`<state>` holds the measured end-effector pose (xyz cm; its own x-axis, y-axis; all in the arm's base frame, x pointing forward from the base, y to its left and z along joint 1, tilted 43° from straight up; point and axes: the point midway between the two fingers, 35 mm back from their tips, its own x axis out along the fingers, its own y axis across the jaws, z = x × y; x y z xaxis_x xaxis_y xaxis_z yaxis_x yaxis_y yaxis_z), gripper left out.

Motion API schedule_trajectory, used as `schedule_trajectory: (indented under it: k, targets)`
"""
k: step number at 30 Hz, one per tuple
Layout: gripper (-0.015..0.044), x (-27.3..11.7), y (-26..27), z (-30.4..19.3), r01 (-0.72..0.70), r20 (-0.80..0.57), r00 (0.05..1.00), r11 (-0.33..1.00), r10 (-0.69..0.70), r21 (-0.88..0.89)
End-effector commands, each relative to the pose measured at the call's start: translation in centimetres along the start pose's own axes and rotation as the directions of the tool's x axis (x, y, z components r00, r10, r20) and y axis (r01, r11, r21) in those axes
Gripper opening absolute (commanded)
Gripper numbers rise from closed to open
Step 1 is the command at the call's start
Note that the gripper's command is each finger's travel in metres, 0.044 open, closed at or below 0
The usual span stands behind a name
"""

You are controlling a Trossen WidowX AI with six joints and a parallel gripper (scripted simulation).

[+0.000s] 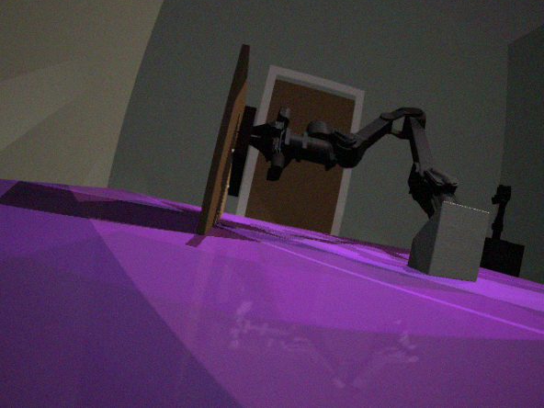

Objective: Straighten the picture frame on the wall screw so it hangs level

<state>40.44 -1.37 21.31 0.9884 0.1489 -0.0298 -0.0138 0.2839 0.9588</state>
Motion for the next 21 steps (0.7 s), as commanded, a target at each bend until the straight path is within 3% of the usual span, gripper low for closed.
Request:
schedule_trajectory:
  k: [1,21]
  targets:
    - [0.0,0.04,0.25,-0.09,-0.009,-0.002,1.0,1.0,0.009,0.002]
    - [0.0,0.04,0.18,-0.58,-0.009,-0.002,1.0,1.0,0.009,0.002]
